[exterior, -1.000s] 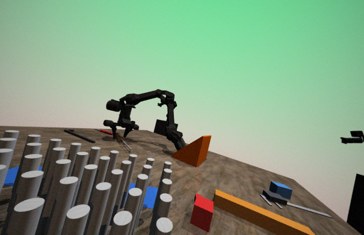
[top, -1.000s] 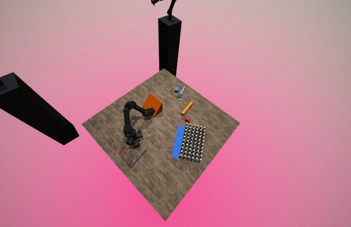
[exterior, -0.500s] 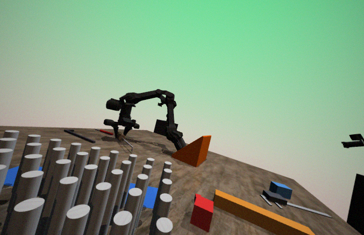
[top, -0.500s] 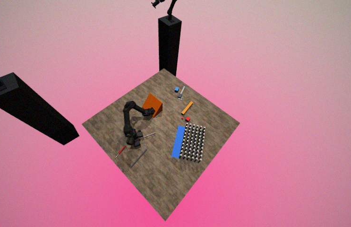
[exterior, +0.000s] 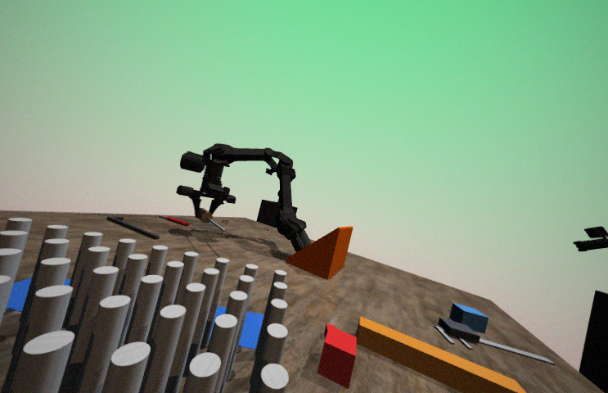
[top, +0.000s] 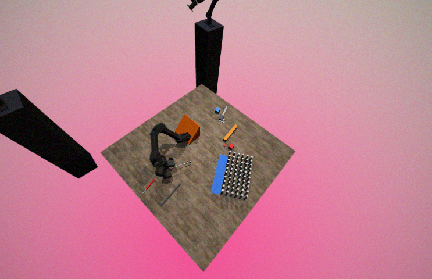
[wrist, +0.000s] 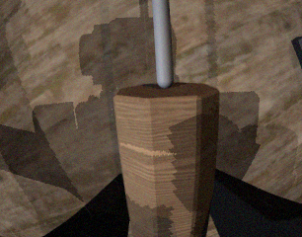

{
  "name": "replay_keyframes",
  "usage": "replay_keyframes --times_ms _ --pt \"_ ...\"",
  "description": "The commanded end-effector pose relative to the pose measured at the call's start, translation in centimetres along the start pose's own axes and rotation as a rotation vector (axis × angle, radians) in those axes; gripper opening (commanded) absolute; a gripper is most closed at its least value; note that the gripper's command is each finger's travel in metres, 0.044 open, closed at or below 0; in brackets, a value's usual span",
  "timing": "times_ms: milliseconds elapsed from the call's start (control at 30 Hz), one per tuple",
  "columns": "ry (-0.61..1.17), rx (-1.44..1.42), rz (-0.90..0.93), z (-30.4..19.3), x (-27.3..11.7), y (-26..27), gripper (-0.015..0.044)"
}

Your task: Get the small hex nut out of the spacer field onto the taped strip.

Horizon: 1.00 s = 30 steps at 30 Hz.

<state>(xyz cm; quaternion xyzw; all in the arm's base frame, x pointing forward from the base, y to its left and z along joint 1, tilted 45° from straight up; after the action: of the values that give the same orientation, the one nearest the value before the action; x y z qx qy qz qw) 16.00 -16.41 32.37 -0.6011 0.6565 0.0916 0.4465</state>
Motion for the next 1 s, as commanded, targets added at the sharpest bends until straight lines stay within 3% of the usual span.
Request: replay_keyframes --times_ms 0,433,967 --pt "0.002 0.085 -0.009 -0.2 -0.4 0.0 0.0000" --pt "-0.006 0.507 -0.002 0.0 0.2 0.0 0.0000" --pt "-0.005 0.509 -0.001 0.0 1.0 -0.1 0.0000"
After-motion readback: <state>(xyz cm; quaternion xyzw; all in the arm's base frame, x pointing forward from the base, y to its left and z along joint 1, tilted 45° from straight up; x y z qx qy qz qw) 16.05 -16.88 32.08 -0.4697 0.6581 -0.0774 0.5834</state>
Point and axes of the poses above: the point midway between the two fingers, 35 mm back from their tips, its own x axis out along the fingers, its own y axis across the jaws, z = x × y, the point moved 4 cm from there along -x, back along the fingers, and after that the axes turned 10 degrees about x, right-handed, at the moved point
